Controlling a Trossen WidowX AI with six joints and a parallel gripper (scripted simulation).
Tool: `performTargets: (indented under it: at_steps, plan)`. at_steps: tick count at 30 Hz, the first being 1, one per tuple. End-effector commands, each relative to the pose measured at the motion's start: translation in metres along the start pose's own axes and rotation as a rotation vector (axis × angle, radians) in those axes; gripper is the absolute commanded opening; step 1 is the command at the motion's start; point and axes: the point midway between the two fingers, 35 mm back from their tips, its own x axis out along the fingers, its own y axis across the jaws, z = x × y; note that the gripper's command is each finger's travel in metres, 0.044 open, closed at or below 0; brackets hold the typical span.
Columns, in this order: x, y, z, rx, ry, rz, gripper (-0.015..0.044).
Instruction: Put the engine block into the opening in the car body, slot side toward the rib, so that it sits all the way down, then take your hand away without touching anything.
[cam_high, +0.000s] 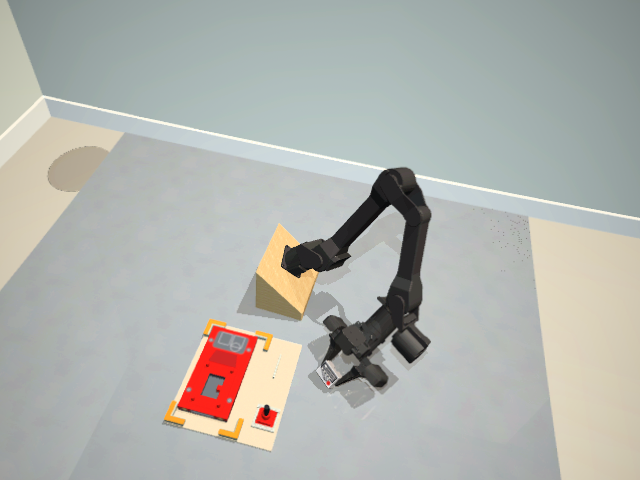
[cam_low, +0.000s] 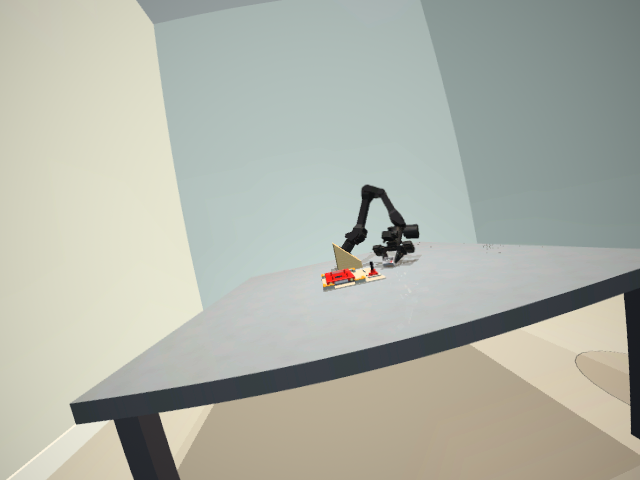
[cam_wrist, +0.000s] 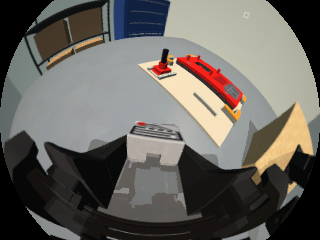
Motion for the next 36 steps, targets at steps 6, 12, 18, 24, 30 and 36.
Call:
performTargets:
  at_steps: [6, 12, 18, 24, 30, 36]
  plan:
    - [0.001, 0.000, 0.000, 0.001, -0.004, 0.001, 0.0105]
    - [0.001, 0.000, 0.000, 0.001, -0.004, 0.001, 0.0263]
    - [0.001, 0.000, 0.000, 0.001, -0.004, 0.001, 0.0420]
    - [0.001, 0.000, 0.000, 0.001, -0.004, 0.001, 0.0440]
    - [-0.018, 0.000, 0.002, 0.003, 0.008, 0.001, 0.0440]
    - [-0.044, 0.001, 0.005, 0.004, 0.009, 0.001, 0.0440]
